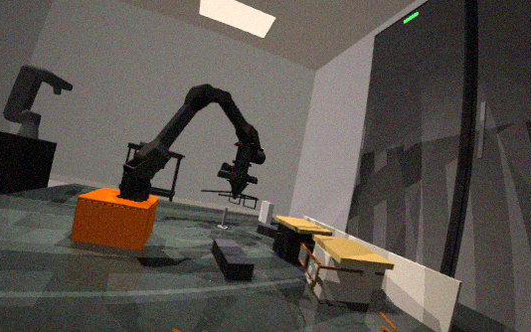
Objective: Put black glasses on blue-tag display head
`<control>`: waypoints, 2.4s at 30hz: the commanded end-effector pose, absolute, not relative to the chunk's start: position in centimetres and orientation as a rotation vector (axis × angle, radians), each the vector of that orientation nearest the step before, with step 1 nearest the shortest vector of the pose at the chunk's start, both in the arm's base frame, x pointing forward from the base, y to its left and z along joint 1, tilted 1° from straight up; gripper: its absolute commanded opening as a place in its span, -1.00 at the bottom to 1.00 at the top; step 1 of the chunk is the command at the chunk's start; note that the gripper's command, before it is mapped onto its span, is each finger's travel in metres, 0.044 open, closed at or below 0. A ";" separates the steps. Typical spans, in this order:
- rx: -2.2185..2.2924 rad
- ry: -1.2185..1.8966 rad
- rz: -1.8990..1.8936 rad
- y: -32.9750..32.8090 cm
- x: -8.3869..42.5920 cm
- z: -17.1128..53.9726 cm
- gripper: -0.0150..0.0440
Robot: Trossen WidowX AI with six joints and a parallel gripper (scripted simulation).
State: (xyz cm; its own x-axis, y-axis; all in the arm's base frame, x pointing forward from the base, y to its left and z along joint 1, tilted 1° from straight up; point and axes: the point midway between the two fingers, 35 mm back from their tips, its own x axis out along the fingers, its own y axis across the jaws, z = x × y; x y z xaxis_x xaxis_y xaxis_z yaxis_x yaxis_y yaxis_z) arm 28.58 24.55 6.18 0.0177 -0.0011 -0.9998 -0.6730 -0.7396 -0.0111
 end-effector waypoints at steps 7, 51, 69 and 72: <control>-1.799 0.682 1.770 30.0 27.9 6.2 -0.49; -1.794 0.677 1.773 37.1 25.5 -0.5 -0.49; -1.794 0.677 1.773 37.9 25.3 -0.5 -0.49; -1.794 0.677 1.773 38.0 25.3 -0.5 -0.49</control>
State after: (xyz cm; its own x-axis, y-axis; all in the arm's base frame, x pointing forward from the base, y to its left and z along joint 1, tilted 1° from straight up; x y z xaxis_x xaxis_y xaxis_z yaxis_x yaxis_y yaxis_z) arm 25.30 37.68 -0.65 0.0153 0.0058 -0.9999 -0.6723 -0.7401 -0.0146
